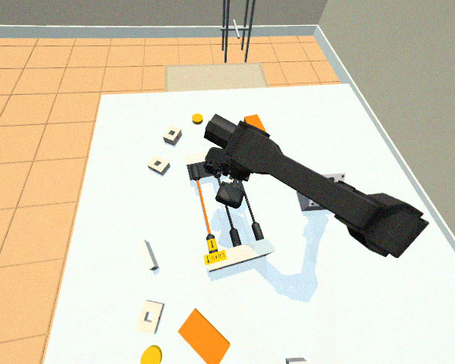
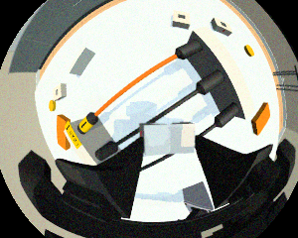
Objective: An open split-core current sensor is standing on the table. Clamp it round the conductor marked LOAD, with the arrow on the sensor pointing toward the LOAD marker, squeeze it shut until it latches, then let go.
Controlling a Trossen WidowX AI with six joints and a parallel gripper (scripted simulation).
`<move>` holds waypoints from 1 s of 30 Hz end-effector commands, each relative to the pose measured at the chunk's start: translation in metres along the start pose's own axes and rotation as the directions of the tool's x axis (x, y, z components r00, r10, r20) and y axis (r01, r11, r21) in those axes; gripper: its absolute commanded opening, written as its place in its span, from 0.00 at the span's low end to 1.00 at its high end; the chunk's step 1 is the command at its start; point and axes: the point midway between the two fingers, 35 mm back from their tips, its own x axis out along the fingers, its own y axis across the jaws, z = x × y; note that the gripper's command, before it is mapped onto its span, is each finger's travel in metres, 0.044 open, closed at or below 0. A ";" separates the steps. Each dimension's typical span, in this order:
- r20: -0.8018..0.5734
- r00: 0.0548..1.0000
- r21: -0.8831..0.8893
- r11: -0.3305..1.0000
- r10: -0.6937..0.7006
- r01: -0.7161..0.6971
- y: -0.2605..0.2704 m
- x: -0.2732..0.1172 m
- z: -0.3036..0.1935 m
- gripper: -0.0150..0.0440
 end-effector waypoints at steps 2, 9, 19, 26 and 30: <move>0.018 1.000 0.133 0.991 0.012 -0.014 0.007 0.000 0.009 0.25; 0.030 0.999 0.331 0.943 0.027 -0.035 0.015 0.004 0.019 0.25; 0.043 0.998 0.588 0.806 0.051 -0.067 0.028 0.009 0.031 0.25; 0.051 0.996 0.739 0.669 0.069 -0.084 0.037 0.013 0.040 0.25; 0.054 0.995 0.811 0.577 0.080 -0.091 0.042 0.015 0.044 0.25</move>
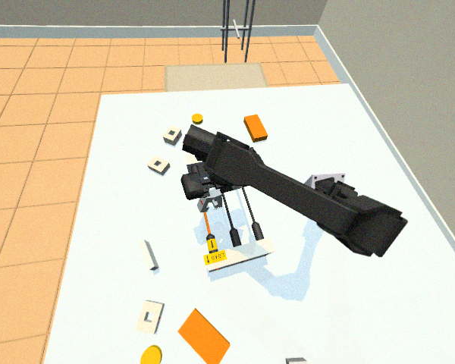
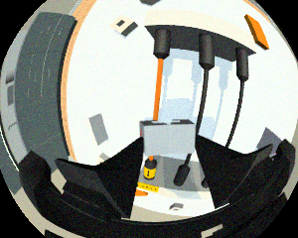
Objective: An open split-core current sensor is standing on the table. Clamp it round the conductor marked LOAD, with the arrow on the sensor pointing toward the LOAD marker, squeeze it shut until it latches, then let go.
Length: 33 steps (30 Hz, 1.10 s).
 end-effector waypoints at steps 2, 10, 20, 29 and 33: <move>-0.003 1.000 0.112 0.993 0.020 -0.019 0.010 0.001 -0.001 0.25; -0.003 1.000 0.117 0.993 0.020 -0.020 0.011 0.008 -0.001 0.25; -0.002 1.000 0.117 0.993 0.020 -0.020 0.012 0.025 0.000 0.25; -0.003 1.000 0.117 0.993 0.021 -0.020 0.012 0.039 -0.001 0.25; -0.004 1.000 0.117 0.993 0.021 -0.021 0.012 0.046 -0.001 0.25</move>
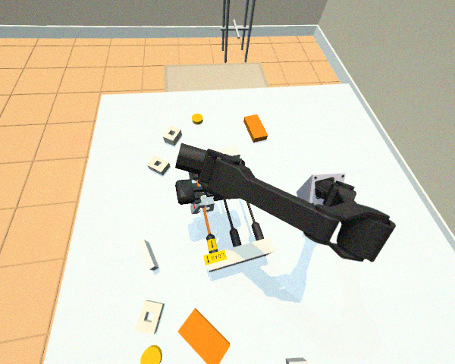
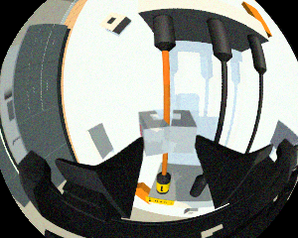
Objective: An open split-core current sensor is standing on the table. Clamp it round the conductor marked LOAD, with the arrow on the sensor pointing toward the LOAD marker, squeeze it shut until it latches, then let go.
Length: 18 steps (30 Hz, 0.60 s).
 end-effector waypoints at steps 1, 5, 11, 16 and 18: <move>-0.003 1.000 0.006 1.000 0.003 -0.003 -0.001 0.006 0.000 0.25; -0.004 1.000 0.006 1.000 0.003 -0.003 -0.001 0.012 -0.001 0.25; -0.001 1.000 0.000 1.000 0.001 -0.001 0.000 0.008 -0.001 0.25; -0.001 1.000 0.000 1.000 0.001 -0.001 0.000 0.008 -0.001 0.25; -0.001 1.000 0.000 1.000 0.001 -0.001 0.000 0.008 -0.001 0.25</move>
